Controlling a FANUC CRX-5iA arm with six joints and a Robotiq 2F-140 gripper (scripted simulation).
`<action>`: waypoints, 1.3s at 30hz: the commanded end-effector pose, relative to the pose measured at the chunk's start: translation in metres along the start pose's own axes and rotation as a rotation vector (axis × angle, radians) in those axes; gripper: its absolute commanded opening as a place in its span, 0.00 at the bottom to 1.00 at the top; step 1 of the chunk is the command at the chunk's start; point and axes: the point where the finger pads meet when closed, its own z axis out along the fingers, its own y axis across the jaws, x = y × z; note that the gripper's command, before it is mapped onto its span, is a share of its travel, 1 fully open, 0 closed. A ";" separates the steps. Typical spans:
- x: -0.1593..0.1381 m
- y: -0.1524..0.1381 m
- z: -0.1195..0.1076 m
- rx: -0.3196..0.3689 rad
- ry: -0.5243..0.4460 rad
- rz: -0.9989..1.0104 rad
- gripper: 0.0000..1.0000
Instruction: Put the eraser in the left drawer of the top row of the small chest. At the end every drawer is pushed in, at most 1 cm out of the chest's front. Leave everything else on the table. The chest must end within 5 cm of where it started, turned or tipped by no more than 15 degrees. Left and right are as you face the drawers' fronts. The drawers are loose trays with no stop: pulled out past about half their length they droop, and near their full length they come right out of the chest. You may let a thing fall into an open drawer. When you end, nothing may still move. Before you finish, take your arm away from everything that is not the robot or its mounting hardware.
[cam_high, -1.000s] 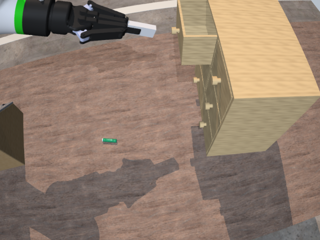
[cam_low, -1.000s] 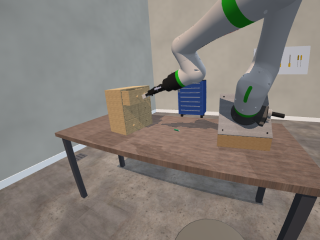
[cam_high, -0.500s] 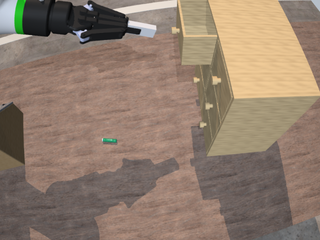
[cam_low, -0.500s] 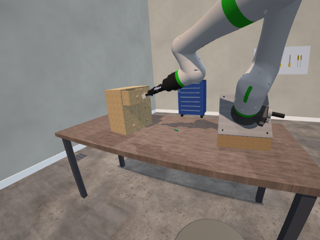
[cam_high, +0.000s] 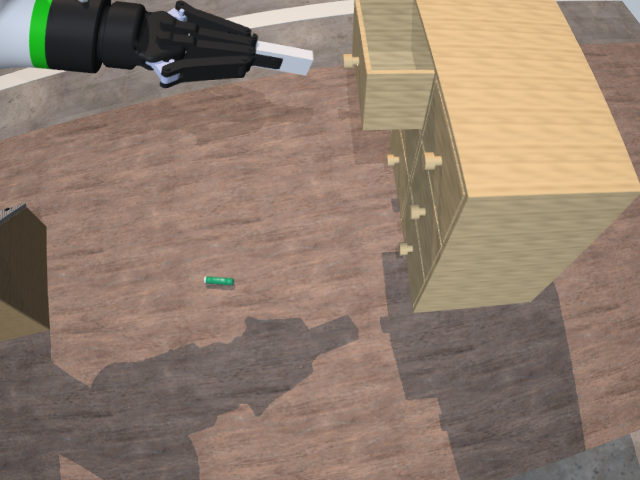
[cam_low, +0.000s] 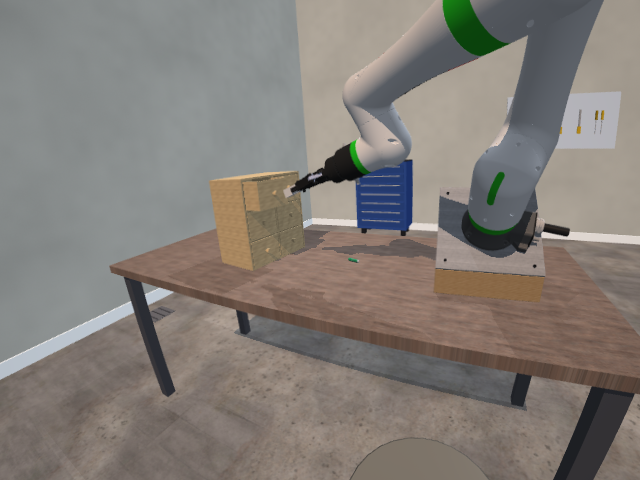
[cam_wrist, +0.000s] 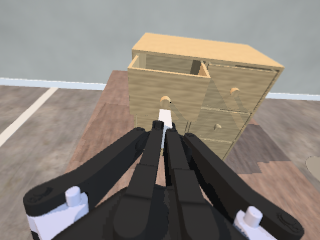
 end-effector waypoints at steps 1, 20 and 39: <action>0.001 0.000 0.001 0.000 0.000 0.000 0.00; 0.004 0.000 0.011 0.000 0.000 0.000 0.00; 0.013 0.000 0.034 0.000 0.000 0.000 0.00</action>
